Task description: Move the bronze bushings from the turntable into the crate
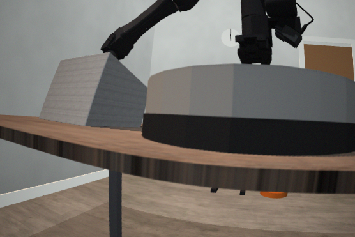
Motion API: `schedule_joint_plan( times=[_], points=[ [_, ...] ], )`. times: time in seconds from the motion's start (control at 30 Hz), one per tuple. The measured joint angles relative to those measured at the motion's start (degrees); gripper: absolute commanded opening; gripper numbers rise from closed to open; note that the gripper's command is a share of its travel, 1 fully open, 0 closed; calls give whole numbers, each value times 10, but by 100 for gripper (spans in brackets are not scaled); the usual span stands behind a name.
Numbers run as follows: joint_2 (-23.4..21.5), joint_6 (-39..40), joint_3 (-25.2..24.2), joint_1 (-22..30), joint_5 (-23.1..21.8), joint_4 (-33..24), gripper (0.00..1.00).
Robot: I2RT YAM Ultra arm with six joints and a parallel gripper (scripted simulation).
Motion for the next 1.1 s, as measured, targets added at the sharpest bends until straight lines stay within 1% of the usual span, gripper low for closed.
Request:
schedule_joint_plan(
  times=[0.23,0.47,1.1],
  points=[
    [-5,-5,14,-5,0,-24,14],
    [-16,-10,43,-13,0,-50,14],
    [-16,-12,44,-14,0,-63,14]
  ],
)
